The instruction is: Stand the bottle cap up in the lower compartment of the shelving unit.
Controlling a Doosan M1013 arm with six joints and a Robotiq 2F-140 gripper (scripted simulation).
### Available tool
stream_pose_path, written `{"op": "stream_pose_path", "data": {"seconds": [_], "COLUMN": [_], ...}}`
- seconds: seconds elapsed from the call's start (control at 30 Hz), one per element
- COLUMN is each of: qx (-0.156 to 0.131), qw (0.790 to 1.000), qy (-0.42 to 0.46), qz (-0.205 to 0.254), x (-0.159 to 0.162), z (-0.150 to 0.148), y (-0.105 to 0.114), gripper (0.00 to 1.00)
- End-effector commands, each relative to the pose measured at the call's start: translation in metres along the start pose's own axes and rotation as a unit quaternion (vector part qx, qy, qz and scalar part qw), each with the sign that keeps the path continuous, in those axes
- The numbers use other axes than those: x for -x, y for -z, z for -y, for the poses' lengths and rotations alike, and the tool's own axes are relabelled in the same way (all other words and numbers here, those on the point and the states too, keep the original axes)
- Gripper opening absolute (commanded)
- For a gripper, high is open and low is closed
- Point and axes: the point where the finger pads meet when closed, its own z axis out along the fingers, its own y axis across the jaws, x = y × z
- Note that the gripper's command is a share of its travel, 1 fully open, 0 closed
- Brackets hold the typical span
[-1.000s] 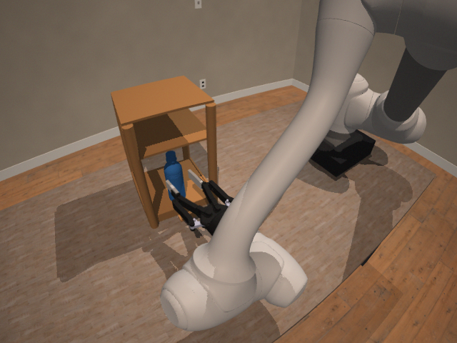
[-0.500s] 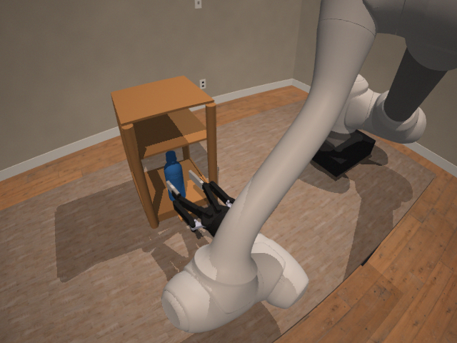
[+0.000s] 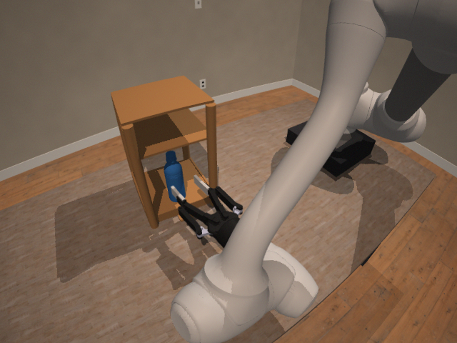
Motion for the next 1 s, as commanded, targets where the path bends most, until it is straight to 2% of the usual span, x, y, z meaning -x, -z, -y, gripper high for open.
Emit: {"op": "stream_pose_path", "data": {"seconds": [0.0, 0.4, 0.97], "qx": [0.000, 0.000, 0.000], "qw": [1.000, 1.000, 1.000], "qy": [0.000, 0.000, 0.000], "qz": [0.000, 0.000, 0.000], "x": [0.000, 0.000, 0.000], "z": [0.000, 0.000, 0.000], "y": [0.007, 0.042, 0.060], "gripper": [0.43, 0.43, 0.43]}}
